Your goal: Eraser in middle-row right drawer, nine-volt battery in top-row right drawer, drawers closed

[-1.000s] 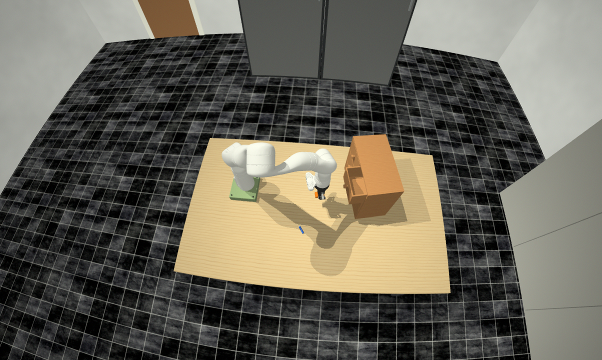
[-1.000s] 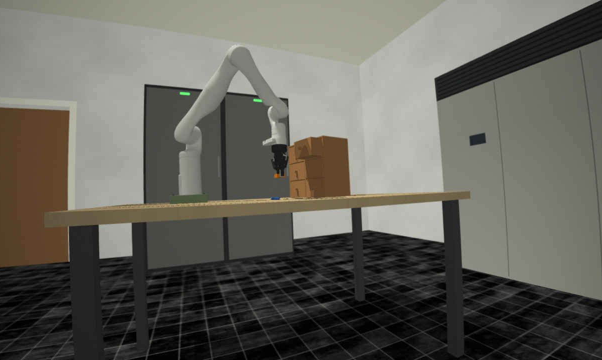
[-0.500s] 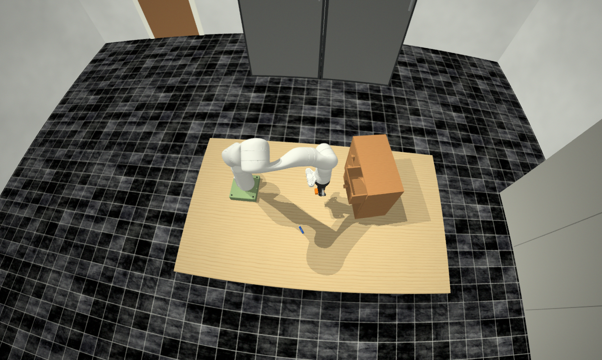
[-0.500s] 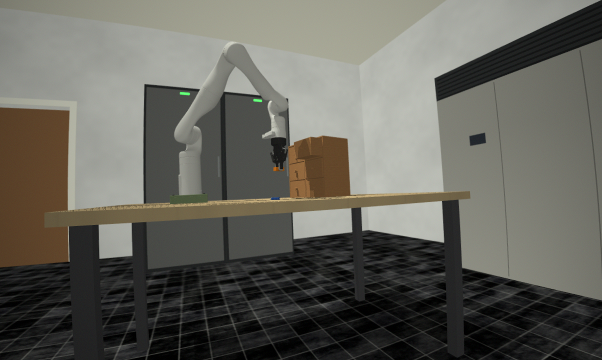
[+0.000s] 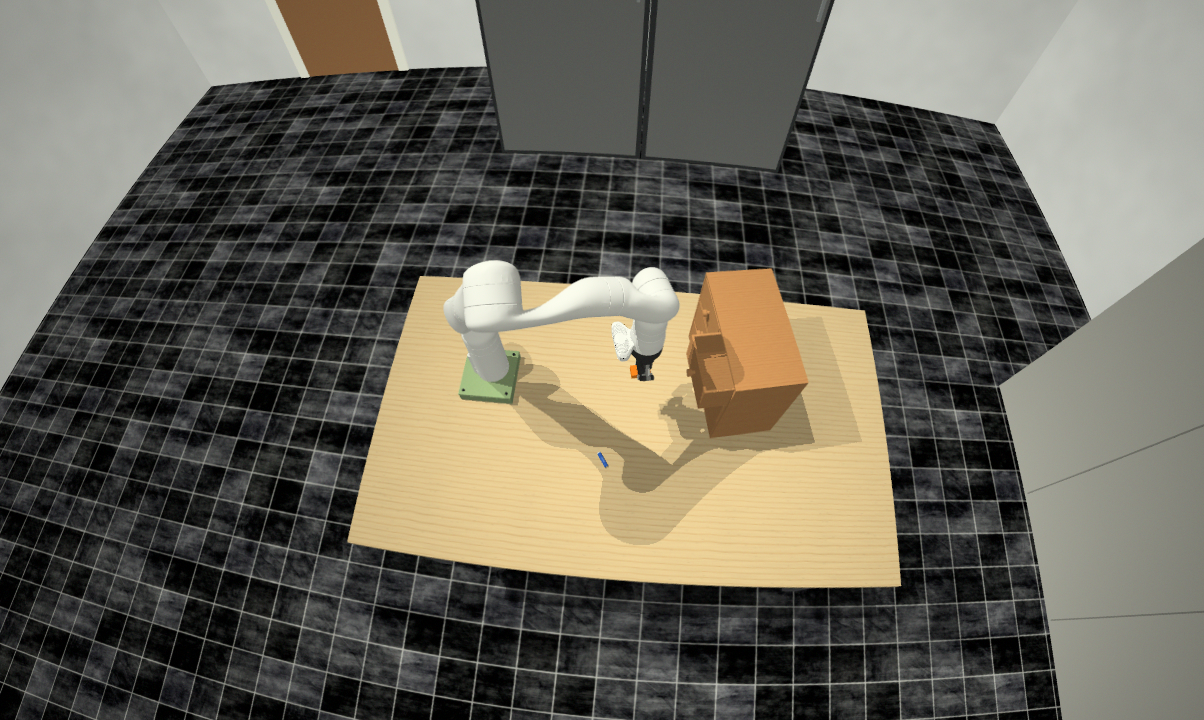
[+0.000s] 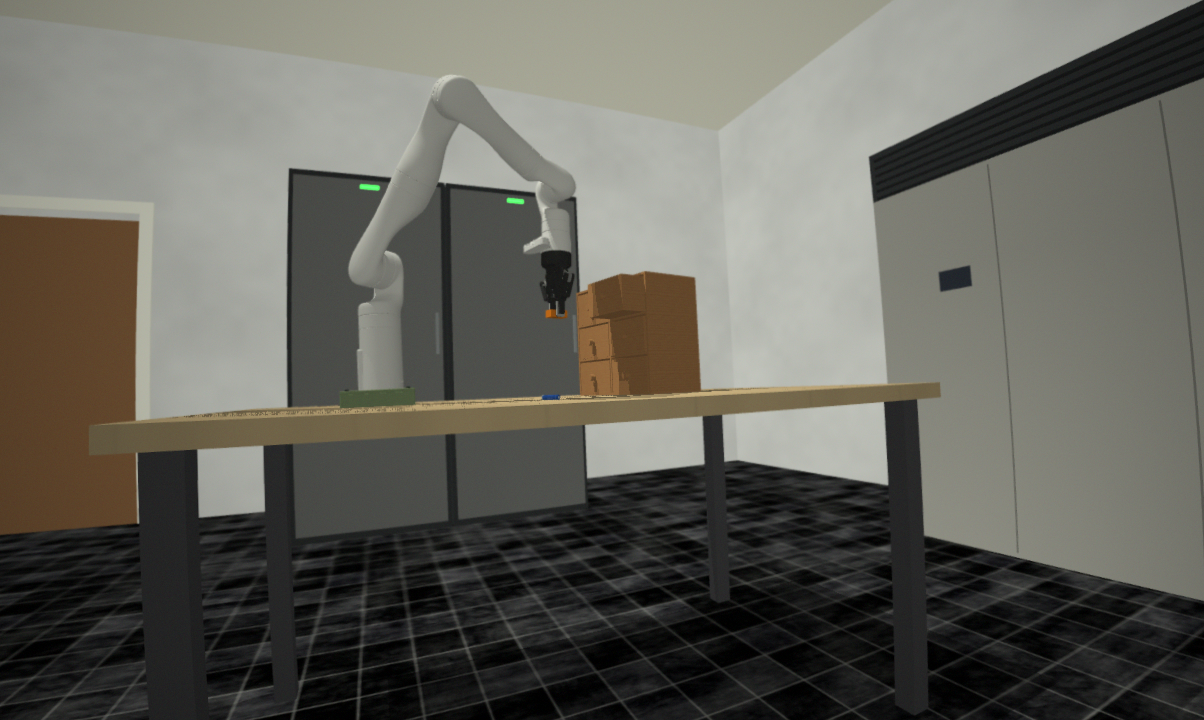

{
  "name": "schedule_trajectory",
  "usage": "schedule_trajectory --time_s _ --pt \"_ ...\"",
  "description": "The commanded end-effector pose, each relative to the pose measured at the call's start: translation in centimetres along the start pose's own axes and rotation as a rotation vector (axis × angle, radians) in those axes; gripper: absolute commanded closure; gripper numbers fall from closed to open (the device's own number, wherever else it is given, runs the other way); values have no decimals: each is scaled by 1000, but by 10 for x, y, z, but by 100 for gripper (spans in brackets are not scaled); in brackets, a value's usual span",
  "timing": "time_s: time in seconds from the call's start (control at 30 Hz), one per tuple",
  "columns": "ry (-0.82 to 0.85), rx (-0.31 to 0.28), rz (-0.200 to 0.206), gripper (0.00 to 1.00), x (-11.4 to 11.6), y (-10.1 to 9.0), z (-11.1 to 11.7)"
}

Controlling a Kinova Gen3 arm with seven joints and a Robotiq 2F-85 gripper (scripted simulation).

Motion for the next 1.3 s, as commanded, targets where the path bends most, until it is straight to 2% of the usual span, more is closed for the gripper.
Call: schedule_trajectory --time_s 0.0,0.1,0.6,0.67,1.0,1.27 --pt "12 -19 11 77 -5 -20 -4" --pt "12 -19 11 77 -5 -25 -4" --pt "12 -19 11 77 -4 -92 -2" --pt "12 -19 11 77 -4 -92 -2" --pt "12 -19 11 77 -4 -119 -2" --pt "12 -19 11 77 -4 -126 -2"
Point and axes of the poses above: the point where the finger pads meet when closed, its own y axis out along the fingers, its own x axis across the jaws, z = x × y, the point moved 2 cm from there along -y, back along the fingers, and after that the axes turned 12 degrees about y, right-handed, at the moved point
